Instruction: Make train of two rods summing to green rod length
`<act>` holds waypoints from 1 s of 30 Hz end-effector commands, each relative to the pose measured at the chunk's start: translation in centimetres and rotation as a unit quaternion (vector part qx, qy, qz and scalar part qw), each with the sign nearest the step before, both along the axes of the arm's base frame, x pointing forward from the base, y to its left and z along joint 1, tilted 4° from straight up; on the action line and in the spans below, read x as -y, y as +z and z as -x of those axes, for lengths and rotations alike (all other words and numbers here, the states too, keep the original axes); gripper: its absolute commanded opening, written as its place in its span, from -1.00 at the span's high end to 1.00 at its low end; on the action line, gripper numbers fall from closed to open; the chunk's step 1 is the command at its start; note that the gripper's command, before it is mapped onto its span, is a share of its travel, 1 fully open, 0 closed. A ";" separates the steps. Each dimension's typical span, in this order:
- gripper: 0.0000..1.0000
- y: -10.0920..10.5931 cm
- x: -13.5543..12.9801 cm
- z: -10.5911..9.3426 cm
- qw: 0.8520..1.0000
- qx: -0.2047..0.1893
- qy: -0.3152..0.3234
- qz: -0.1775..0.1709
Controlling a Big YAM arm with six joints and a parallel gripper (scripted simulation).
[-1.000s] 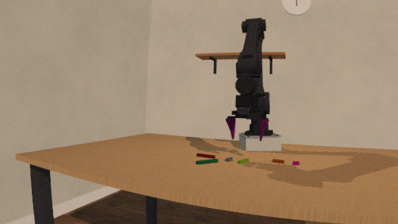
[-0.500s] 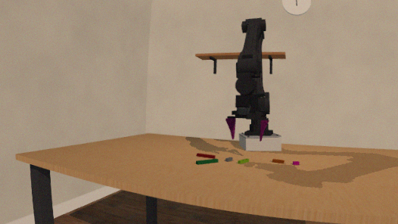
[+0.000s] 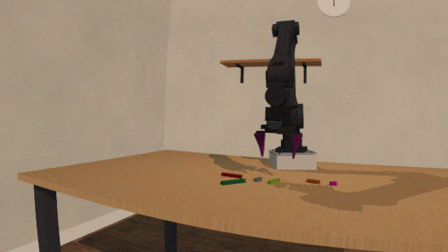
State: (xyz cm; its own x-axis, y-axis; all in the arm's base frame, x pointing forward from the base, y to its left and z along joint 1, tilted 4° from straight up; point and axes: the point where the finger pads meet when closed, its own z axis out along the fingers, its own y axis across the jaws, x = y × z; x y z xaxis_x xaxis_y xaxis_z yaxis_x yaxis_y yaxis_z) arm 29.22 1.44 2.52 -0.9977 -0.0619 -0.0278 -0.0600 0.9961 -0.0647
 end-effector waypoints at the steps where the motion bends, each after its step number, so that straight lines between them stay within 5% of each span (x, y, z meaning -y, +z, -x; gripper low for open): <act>1: -1.00 0.8 -0.4 -1.5 1.000 0.015 0.011 -0.003; 30: -1.00 0.9 -0.2 -1.6 1.000 0.016 -0.011 -0.003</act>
